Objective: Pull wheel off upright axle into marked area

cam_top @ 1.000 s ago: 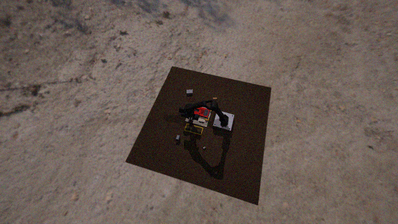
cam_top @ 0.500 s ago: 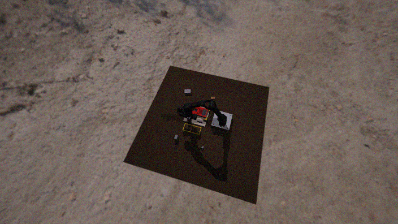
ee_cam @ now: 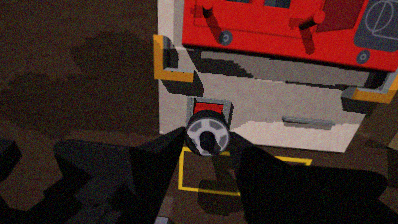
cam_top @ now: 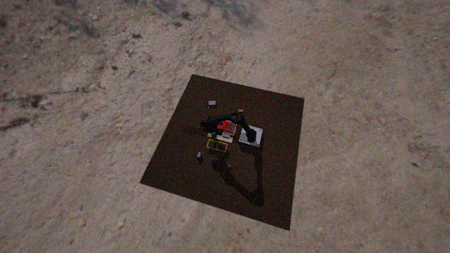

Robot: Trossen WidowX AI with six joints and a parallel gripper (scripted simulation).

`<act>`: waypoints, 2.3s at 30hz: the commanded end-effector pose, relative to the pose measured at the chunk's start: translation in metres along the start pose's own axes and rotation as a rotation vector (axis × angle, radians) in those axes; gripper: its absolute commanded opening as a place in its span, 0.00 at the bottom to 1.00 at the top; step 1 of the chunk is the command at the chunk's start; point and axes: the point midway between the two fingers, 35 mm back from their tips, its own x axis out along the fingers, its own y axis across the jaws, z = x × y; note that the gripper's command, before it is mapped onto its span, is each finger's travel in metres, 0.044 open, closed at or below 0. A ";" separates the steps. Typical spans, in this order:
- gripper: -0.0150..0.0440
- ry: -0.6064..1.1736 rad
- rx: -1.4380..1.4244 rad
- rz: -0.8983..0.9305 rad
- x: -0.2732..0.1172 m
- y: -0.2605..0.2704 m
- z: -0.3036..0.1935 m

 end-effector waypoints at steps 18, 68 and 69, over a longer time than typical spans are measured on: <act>0.25 0.000 0.002 0.009 -0.012 0.002 0.000; 0.25 -0.001 0.004 0.007 -0.028 0.001 0.000; 0.25 -0.001 0.004 0.006 -0.029 0.001 0.000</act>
